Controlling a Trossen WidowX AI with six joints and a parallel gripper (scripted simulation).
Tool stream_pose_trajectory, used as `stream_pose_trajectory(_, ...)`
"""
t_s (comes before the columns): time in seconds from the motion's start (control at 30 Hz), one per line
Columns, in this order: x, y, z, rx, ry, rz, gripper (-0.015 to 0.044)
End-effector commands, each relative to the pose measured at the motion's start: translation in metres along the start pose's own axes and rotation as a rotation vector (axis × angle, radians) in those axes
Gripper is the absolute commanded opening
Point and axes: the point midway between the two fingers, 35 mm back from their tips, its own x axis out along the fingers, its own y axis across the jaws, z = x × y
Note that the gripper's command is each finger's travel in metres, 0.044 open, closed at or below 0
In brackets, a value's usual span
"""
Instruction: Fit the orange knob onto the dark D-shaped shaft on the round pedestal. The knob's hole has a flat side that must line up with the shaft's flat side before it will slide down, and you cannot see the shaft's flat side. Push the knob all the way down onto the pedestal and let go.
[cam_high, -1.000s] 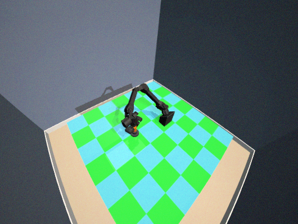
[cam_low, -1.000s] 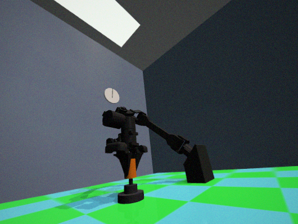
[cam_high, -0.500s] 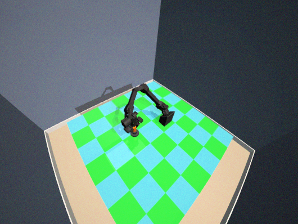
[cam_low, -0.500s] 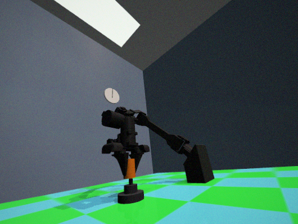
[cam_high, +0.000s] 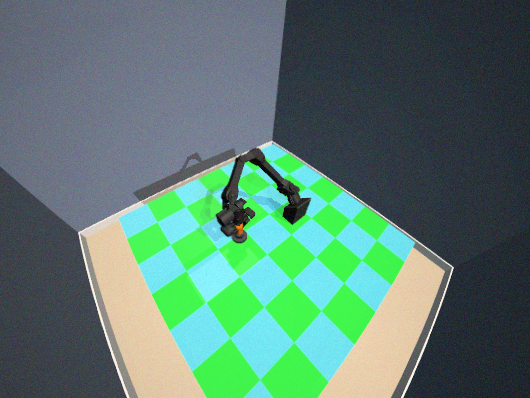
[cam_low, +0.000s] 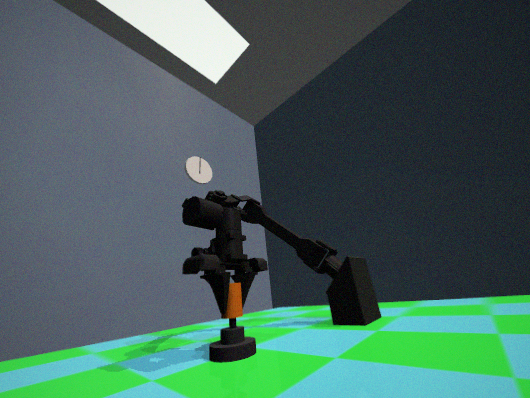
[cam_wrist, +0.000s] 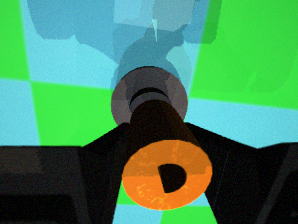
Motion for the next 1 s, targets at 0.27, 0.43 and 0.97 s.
stream_pose_trajectory(0.27,-0.0019,0.0015,0.0006,0.001,-0.002,0.002,0.0000)
stream_pose_trajectory(0.43,-0.0044,0.0030,0.0009,0.011,-0.002,0.002,0.0000)
stream_pose_trajectory(0.97,-0.0019,0.0037,0.0015,0.210,-0.002,0.002,0.0000)
